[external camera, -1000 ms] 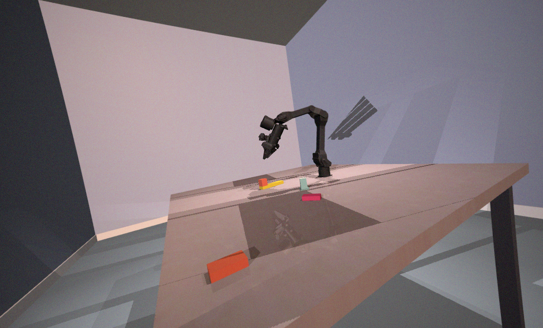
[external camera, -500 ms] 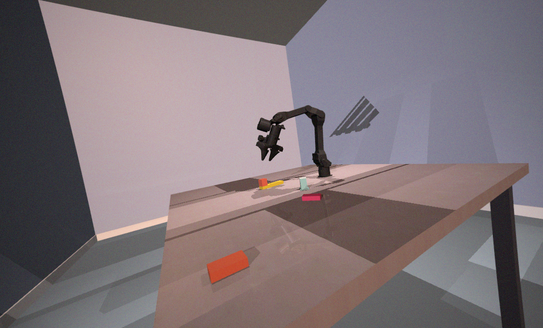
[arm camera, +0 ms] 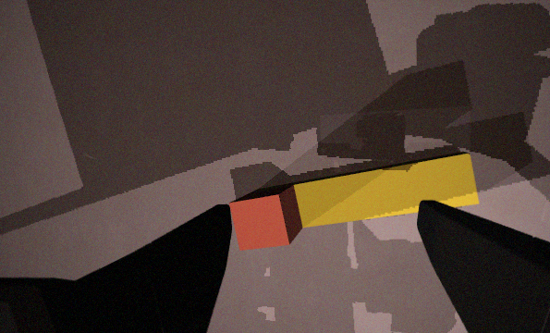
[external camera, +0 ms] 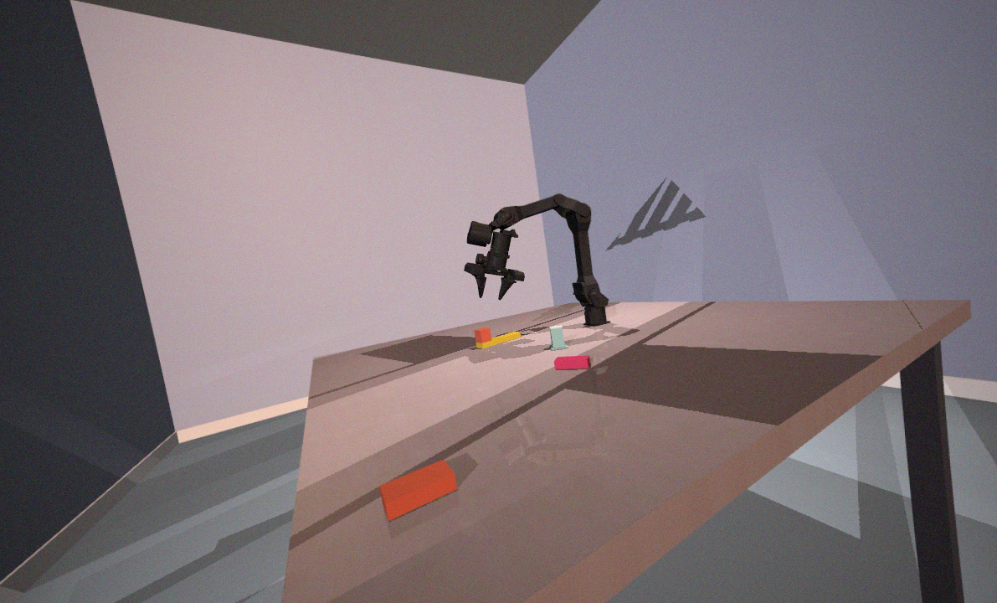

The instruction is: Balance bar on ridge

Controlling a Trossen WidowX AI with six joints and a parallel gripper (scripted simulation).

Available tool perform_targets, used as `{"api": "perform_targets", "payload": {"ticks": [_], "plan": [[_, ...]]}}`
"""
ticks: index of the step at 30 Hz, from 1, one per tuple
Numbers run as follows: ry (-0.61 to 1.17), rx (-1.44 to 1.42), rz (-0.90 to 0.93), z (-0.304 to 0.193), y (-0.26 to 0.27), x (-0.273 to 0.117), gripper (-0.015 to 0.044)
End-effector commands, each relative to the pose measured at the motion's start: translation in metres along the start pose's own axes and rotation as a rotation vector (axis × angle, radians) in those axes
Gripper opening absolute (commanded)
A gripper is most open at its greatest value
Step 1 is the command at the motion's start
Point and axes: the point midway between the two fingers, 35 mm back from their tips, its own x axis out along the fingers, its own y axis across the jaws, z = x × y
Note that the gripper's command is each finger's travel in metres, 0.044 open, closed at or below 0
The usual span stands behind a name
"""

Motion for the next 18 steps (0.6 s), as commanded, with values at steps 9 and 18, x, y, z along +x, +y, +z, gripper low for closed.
{"api": "perform_targets", "payload": {"ticks": [9,18], "plan": [[0.054,0.375,-0.085,-0.0040,-0.0009,0.0059,0.0315],[0.072,0.648,-0.161,-0.0068,-0.0024,0.0098,0.0315]]}}
